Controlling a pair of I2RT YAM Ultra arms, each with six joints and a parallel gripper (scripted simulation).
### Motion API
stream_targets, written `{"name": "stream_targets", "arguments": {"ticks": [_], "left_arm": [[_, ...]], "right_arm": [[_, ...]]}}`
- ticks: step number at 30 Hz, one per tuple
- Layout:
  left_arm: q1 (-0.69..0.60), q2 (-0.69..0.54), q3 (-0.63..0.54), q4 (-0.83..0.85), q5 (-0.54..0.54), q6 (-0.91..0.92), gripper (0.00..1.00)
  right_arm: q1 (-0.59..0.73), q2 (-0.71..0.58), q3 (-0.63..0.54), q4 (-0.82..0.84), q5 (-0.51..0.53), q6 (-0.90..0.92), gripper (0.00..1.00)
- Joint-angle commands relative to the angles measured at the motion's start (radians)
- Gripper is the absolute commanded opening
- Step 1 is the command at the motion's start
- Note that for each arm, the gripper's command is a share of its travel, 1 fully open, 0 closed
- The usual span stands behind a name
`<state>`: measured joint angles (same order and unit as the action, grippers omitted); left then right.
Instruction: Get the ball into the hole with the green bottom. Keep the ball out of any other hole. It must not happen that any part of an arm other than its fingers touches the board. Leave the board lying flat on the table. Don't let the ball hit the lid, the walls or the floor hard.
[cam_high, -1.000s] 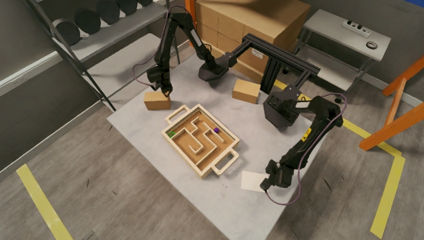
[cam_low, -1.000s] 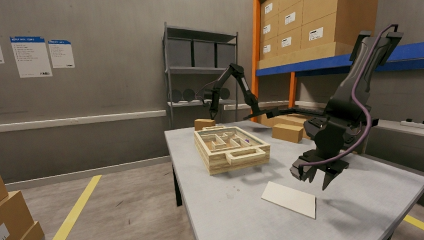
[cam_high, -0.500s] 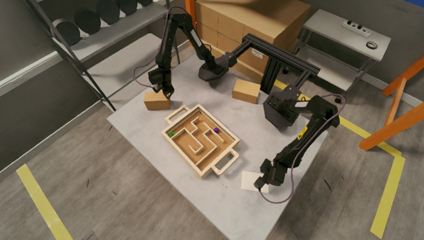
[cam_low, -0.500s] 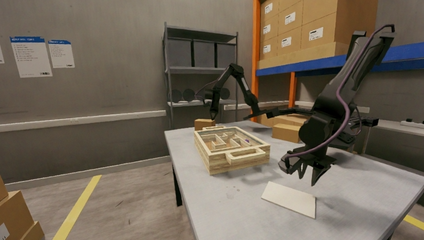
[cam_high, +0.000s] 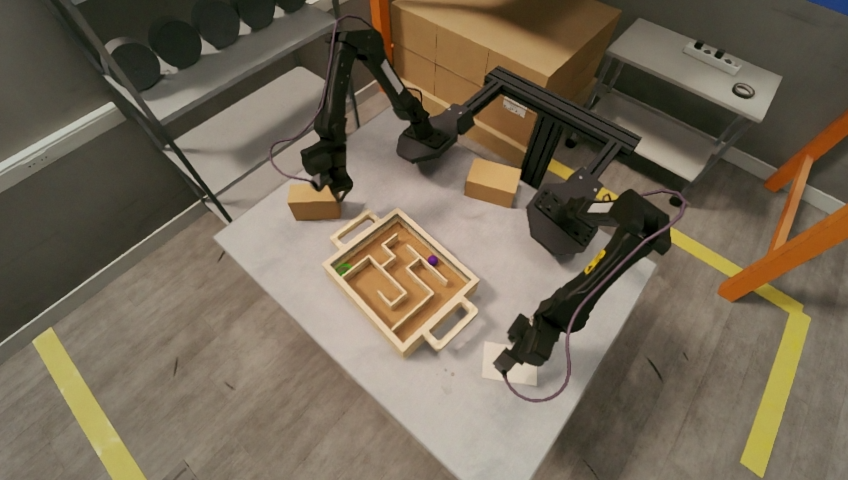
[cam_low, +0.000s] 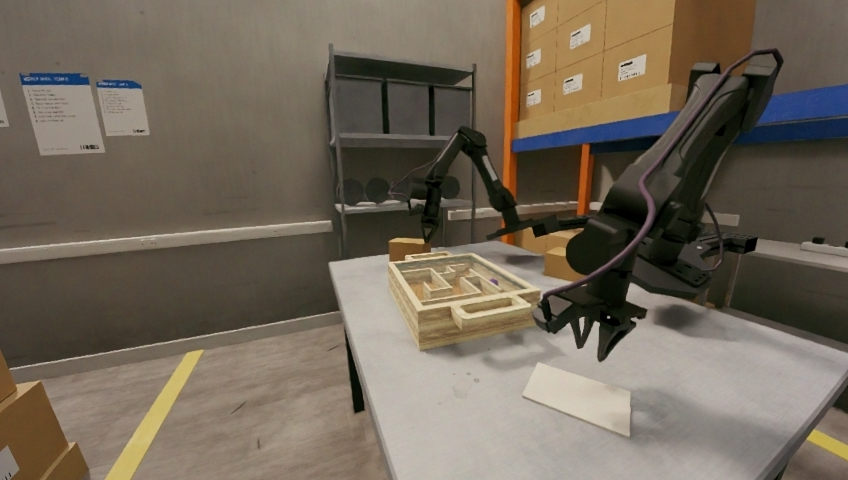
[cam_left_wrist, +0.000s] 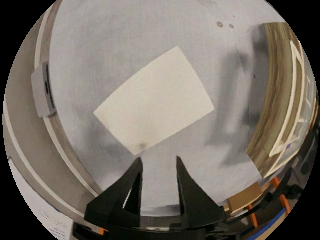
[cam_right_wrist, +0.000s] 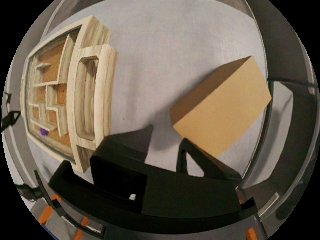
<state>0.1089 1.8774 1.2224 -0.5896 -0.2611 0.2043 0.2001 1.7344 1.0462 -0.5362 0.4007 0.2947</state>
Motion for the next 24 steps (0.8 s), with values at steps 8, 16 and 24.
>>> {"name": "stream_targets", "arguments": {"ticks": [8, 16, 24], "left_arm": [[-0.081, 0.022, 0.035, 0.025, -0.034, -0.05, 0.38], [-0.167, 0.039, 0.051, 0.043, -0.067, -0.099, 0.38], [-0.261, 0.053, 0.065, 0.062, -0.095, -0.148, 0.38]], "right_arm": [[0.06, 0.023, 0.036, 0.032, 0.027, -0.013, 0.38], [0.11, 0.045, 0.046, 0.051, 0.047, -0.017, 0.38], [0.166, 0.073, 0.049, 0.072, 0.065, -0.02, 0.38]]}}
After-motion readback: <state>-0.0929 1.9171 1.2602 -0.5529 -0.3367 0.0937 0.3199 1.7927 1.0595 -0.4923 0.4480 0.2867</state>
